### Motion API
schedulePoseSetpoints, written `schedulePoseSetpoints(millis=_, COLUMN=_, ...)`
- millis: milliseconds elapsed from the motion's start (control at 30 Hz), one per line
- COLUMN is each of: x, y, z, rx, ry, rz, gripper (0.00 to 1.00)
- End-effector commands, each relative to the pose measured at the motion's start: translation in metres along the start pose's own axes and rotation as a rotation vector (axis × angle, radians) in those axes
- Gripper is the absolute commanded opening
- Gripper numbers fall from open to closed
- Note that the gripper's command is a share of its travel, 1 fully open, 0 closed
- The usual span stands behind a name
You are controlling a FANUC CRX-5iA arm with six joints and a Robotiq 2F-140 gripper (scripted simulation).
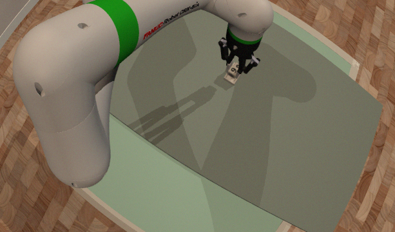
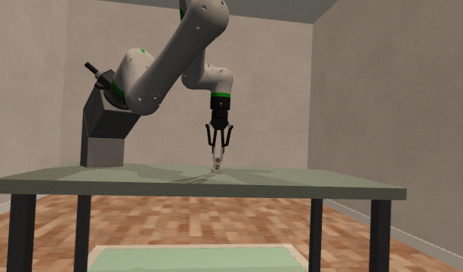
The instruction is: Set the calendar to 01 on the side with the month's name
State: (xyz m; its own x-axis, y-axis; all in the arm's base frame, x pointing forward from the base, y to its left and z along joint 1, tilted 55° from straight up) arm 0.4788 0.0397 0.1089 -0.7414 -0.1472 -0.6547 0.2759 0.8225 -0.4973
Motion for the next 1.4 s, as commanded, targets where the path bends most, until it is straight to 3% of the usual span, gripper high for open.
schedulePoseSetpoints(millis=0, x=0.0, y=0.0, z=0.0, rx=0.0, ry=0.0, rz=0.0, gripper=0.16)
schedulePoseSetpoints(millis=1367, x=0.0, y=0.0, z=0.018, rx=0.0, ry=0.0, rz=0.0, gripper=0.16)
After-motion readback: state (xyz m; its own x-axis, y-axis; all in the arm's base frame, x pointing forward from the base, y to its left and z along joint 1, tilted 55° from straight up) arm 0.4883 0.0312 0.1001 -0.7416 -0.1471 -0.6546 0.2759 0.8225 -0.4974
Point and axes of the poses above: the point where the finger pads meet when closed, its own z axis out along the fingers, its own x axis across the jaws, y = z × x, the point moved 3 cm from there along -z, back along the fingers, and after that the axes turned 15 degrees about z, right-handed, at the moved point
